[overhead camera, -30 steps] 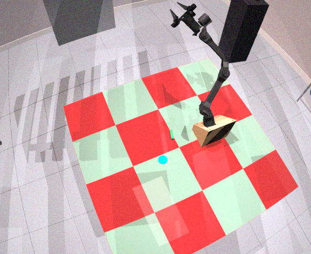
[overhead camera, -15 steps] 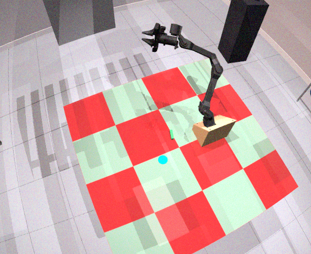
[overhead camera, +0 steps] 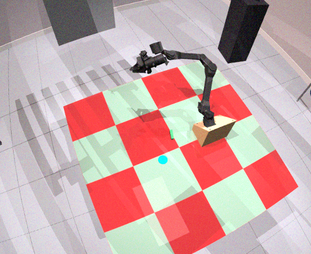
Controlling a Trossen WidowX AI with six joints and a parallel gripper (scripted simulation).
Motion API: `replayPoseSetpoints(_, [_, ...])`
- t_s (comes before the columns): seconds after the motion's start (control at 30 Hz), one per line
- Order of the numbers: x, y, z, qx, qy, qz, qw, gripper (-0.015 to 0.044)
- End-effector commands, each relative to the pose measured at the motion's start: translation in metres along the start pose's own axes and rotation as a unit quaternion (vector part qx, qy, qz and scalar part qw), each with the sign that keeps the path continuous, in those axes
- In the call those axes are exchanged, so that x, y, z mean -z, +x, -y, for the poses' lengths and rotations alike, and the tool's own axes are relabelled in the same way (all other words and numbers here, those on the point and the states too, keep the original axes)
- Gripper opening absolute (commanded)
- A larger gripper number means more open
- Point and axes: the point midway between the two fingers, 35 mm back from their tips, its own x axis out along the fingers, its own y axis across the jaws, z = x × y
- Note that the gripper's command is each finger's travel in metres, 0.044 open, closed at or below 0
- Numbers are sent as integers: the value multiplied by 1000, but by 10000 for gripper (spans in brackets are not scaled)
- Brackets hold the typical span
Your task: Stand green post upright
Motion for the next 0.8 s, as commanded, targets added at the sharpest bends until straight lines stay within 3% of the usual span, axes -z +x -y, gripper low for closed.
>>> replayPoseSetpoints(0.0, [39, 14, 4, 21, -65, -53, 996, 232])
replayPoseSetpoints(0.37, [168, 33, 26, 53, -305, -235, 922, 232])
replayPoseSetpoints(0.77, [285, 6, 64, 23, -556, -405, 726, 232])
